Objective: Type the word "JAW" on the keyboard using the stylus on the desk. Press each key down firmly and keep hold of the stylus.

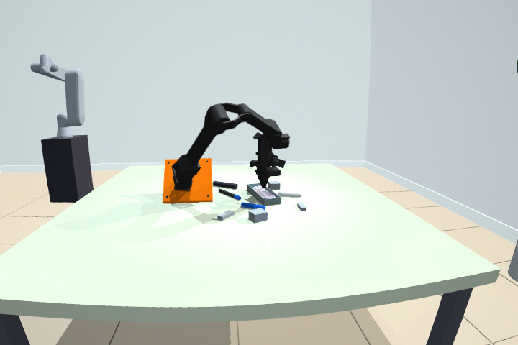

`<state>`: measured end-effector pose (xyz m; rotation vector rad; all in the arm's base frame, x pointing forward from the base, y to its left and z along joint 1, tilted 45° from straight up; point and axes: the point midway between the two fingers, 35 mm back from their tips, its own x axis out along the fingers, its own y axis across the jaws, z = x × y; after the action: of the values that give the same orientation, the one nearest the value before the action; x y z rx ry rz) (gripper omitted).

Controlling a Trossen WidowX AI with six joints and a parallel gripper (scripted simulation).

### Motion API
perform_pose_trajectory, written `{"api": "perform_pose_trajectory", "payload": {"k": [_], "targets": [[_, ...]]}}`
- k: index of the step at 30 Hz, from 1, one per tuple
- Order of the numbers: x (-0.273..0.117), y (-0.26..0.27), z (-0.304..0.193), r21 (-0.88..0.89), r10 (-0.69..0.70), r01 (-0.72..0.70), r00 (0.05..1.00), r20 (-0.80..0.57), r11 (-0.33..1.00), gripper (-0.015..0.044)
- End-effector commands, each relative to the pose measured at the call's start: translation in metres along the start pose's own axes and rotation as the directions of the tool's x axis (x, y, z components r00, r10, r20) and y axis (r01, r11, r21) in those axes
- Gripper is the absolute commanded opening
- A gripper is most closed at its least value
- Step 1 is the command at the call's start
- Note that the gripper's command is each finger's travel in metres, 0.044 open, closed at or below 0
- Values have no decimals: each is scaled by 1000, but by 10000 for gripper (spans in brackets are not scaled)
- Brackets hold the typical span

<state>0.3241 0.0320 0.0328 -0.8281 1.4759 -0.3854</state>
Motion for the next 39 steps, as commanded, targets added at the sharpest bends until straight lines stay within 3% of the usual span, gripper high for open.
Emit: {"api": "perform_pose_trajectory", "payload": {"k": [1, 13, 19, 29, 35, 39], "targets": [[-1, -40, 1, 17, -6, 6, 1000, 4, 1000, 0], [-1, -57, 0, 7, -9, 9, 1000, 4, 1000, 0], [-1, -29, -31, 5, -7, 7, 1000, 2, 1000, 0], [-1, -28, -33, 5, -7, 7, 1000, 2, 1000, 0], [-1, 45, -31, 3, -2, 2, 1000, 4, 1000, 0], [0, 55, -32, 5, -3, 3, 1000, 3, 1000, 0]]}}
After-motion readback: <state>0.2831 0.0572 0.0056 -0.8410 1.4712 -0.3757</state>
